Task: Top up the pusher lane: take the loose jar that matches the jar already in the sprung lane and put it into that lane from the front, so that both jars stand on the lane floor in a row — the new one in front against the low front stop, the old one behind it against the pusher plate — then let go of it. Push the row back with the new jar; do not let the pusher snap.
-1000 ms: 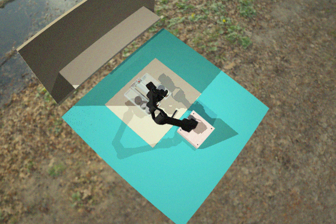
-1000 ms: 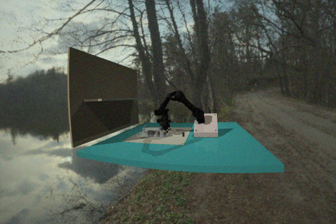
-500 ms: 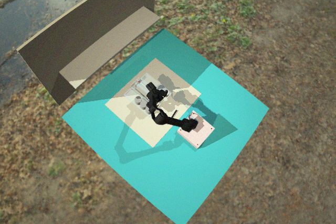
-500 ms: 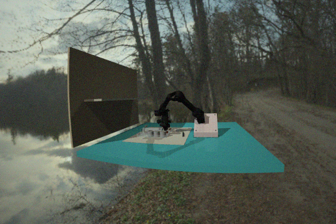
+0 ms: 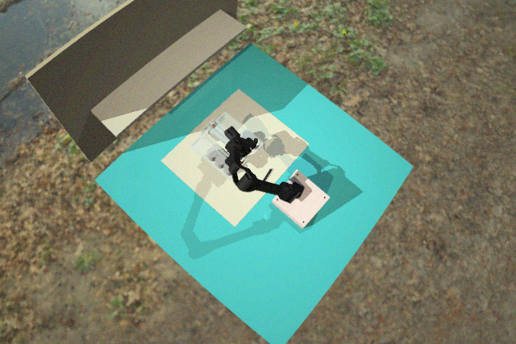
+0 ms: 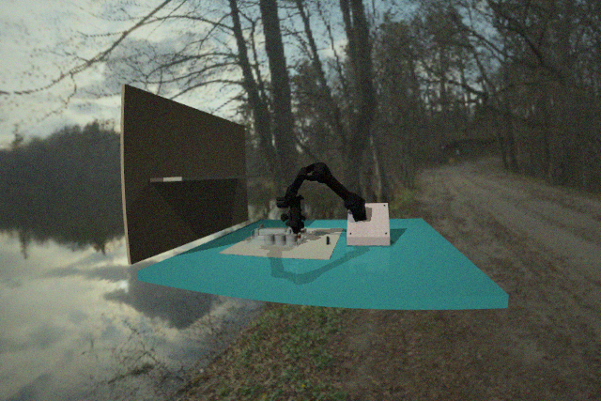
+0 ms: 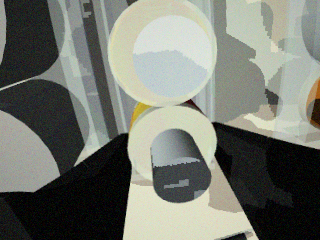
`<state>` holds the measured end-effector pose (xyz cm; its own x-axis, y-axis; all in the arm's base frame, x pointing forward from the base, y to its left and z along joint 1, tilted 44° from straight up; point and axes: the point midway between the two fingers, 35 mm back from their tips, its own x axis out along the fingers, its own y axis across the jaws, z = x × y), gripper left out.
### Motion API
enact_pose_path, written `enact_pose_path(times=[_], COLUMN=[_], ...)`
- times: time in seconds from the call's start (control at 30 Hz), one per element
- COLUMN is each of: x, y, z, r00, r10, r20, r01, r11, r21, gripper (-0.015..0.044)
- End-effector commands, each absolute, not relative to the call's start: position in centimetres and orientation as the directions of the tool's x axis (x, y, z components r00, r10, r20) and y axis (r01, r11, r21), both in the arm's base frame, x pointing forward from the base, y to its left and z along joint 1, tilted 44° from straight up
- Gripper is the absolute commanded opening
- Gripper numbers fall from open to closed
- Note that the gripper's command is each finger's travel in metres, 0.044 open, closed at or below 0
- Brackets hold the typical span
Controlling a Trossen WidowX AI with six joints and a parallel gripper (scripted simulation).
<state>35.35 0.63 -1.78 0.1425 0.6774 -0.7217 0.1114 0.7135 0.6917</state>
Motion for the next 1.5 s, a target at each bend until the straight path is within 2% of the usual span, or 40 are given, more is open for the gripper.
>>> enact_pose_path(times=[0.0,1.47], x=[35.54,34.59], y=[0.72,0.78], z=[-1.67,-1.84], r00=[0.153,0.152], r10=[0.68,0.68], r20=[-0.717,-0.717], r01=[0.103,0.103], r11=[0.71,0.71], r21=[0.696,0.696], gripper=[0.0,0.0])
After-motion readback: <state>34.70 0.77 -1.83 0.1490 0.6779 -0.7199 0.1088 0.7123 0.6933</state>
